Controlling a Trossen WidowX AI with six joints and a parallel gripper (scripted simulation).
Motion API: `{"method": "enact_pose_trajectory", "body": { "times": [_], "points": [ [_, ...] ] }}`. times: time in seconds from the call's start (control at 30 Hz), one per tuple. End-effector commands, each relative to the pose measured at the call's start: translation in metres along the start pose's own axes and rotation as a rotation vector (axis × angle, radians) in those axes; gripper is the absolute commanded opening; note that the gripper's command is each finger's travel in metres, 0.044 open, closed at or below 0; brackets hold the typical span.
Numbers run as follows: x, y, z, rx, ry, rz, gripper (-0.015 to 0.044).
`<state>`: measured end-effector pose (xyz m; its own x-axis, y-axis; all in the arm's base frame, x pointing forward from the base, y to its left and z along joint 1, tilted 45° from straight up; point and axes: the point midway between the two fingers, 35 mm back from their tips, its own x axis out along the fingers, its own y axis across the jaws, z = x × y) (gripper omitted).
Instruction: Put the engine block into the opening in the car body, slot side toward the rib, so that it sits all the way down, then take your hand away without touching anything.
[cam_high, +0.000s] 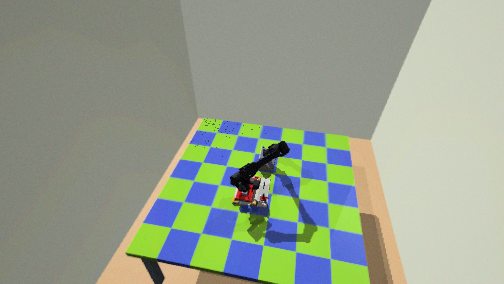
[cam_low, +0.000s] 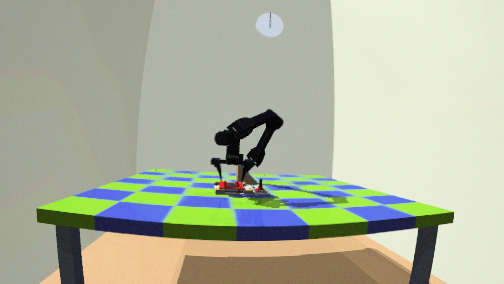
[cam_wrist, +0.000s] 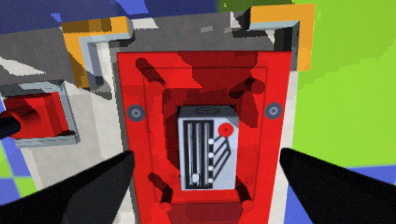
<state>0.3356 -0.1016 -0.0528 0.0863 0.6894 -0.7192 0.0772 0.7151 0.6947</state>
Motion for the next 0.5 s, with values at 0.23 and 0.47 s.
{"method": "enact_pose_trajectory", "body": {
  "times": [0.23,0.47],
  "points": [
    [-0.012,-0.001,-0.001,0.004,-0.004,0.003,0.0440],
    [-0.012,-0.001,-0.001,0.004,-0.004,0.003,0.0414]
  ]
}}
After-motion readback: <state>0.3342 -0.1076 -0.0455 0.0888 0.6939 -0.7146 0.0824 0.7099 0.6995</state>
